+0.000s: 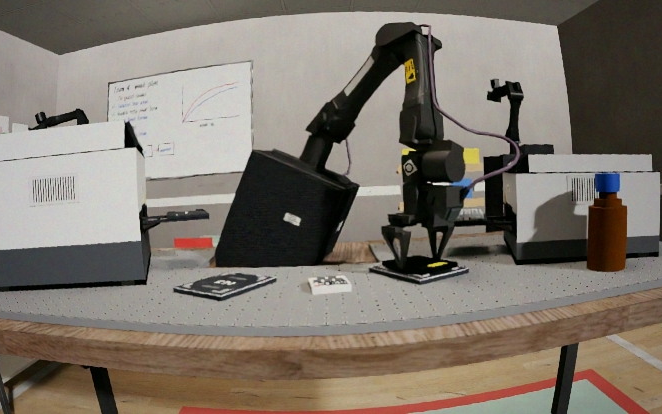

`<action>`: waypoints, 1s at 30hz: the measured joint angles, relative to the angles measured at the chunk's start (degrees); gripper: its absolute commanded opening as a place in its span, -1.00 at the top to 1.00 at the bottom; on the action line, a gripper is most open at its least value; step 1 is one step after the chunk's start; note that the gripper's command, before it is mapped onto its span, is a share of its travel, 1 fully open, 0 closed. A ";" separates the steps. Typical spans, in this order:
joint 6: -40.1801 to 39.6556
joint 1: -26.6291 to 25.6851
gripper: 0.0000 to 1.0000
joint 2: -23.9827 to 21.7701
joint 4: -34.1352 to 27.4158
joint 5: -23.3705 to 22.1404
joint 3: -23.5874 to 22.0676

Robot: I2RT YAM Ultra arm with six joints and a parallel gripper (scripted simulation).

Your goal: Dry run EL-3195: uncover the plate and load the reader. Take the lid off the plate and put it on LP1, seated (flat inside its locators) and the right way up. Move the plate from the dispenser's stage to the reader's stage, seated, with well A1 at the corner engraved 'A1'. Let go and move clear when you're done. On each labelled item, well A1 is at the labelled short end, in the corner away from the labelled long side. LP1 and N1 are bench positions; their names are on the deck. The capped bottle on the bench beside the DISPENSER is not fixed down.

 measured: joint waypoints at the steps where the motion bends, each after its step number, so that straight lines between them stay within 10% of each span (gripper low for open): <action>1: 0.02 0.00 -0.71 0.02 0.02 0.00 0.00; 30: 0.22 0.22 -1.00 0.50 0.66 0.04 -0.24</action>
